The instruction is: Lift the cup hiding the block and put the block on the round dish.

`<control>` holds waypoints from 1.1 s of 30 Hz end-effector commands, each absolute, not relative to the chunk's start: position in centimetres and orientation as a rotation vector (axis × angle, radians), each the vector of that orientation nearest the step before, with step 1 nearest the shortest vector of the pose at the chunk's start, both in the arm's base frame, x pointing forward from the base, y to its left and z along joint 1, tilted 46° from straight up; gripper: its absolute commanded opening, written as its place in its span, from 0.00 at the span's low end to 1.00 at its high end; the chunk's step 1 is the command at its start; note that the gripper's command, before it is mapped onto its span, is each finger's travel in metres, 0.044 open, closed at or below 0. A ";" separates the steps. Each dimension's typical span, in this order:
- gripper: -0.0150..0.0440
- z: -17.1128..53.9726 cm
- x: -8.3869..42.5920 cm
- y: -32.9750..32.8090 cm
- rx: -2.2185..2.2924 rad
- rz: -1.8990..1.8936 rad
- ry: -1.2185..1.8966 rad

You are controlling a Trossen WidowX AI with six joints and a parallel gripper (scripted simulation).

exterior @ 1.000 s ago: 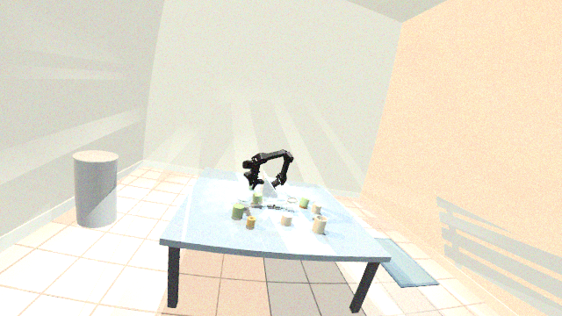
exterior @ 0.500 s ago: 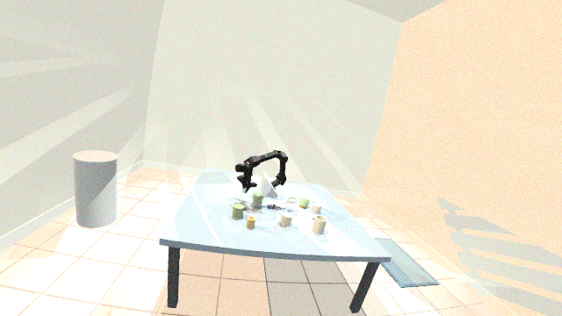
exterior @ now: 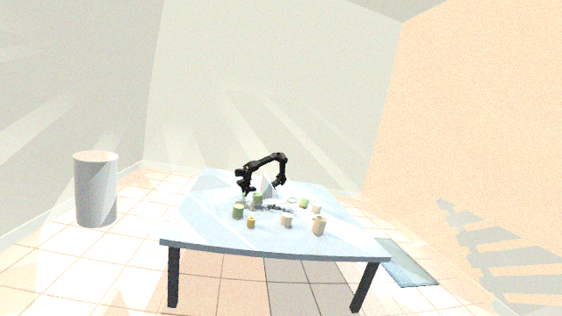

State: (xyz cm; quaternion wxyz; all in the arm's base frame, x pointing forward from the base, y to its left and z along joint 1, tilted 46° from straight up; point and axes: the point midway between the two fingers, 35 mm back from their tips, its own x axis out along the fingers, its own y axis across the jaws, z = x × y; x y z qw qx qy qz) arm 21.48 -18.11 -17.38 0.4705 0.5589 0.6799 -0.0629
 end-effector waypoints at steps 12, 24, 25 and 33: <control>0.52 -18.0 21.5 -17.4 1.372 -0.153 1.669; 1.00 -17.8 21.7 -18.2 1.343 -0.161 1.636; 1.00 -17.6 21.8 -18.8 1.324 -0.167 1.614; 1.00 -15.1 21.4 -20.9 1.348 -0.164 1.641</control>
